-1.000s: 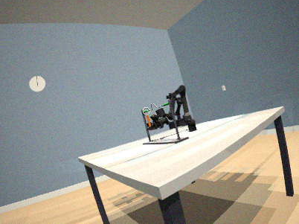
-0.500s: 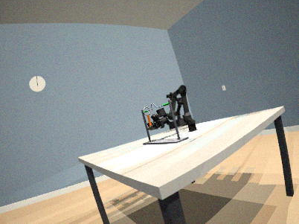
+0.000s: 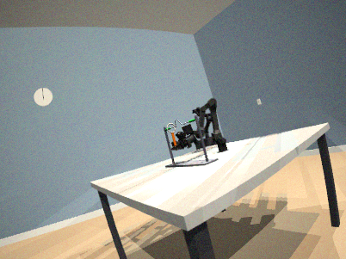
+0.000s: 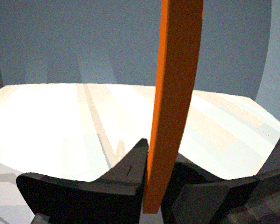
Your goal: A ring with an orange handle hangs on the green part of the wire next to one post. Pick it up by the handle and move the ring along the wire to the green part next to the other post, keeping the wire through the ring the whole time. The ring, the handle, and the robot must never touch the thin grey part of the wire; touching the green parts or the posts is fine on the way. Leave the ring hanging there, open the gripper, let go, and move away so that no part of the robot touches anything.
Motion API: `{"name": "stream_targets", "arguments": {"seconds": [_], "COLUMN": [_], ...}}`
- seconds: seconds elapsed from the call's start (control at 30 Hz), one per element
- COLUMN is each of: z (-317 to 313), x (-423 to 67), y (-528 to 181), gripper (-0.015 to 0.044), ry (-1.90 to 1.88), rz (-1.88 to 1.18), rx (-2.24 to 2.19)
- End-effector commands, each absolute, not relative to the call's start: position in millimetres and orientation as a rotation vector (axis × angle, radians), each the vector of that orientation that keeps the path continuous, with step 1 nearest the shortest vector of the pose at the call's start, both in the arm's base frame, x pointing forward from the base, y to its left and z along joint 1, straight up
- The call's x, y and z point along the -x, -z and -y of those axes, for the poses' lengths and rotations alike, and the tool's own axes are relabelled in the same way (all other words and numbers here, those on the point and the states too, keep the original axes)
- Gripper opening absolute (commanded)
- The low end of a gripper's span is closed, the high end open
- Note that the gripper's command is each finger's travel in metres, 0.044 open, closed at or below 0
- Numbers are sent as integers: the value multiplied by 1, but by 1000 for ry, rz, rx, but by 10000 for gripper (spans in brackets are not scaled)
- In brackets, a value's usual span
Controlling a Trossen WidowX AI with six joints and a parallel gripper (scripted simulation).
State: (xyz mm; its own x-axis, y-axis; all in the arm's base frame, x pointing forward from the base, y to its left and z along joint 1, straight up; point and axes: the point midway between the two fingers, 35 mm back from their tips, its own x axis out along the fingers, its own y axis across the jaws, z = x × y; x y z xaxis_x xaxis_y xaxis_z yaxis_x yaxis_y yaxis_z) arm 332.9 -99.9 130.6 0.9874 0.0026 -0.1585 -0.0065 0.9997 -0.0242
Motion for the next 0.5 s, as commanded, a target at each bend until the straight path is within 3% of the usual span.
{"name": "stream_targets", "arguments": {"seconds": [0.0,0.47], "z": [97,92], "x": [-333,-333], "y": [-131,-132], "gripper": [-150,-150], "ry": [-2,0], "rz": [-159,-161], "rx": [25,95]}}
